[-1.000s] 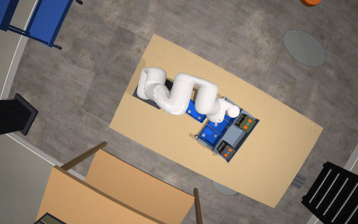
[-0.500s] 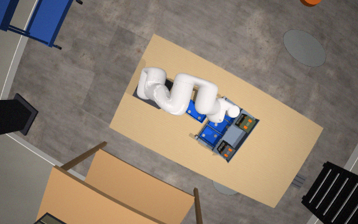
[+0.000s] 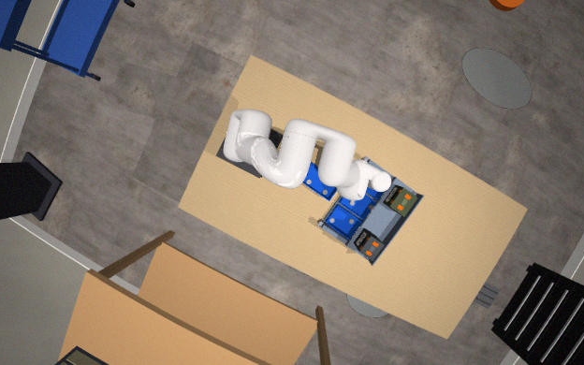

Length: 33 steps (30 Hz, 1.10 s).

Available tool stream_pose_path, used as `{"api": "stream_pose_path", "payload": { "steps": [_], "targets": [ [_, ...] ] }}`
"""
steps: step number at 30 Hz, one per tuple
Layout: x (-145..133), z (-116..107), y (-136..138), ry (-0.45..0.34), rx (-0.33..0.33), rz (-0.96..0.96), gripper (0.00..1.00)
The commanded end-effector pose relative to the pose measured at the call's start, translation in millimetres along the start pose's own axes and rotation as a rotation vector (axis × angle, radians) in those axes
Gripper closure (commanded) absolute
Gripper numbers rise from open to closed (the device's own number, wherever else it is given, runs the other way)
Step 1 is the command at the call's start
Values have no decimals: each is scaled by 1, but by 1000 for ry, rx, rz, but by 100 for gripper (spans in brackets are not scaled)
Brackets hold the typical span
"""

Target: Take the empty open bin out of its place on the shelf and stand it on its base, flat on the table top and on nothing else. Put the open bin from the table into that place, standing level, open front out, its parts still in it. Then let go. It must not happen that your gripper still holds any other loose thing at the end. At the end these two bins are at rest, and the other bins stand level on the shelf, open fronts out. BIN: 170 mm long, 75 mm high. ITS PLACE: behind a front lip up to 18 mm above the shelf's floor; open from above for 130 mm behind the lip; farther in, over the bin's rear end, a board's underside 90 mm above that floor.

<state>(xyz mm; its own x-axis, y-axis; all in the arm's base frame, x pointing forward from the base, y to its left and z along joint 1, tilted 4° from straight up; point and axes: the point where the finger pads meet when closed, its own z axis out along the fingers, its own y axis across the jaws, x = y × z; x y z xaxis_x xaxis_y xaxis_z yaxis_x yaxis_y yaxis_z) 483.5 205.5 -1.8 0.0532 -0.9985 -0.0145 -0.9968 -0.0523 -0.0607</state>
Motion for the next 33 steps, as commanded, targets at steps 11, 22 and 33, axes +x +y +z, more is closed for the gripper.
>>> {"api": "stream_pose_path", "payload": {
  "steps": [11,22,33],
  "targets": [
    [-1,-2,-2,-2,4,0,5],
    [-1,1,-2,-2,4,0,5],
    [-1,7,-2,-2,4,0,5]
  ]
}}
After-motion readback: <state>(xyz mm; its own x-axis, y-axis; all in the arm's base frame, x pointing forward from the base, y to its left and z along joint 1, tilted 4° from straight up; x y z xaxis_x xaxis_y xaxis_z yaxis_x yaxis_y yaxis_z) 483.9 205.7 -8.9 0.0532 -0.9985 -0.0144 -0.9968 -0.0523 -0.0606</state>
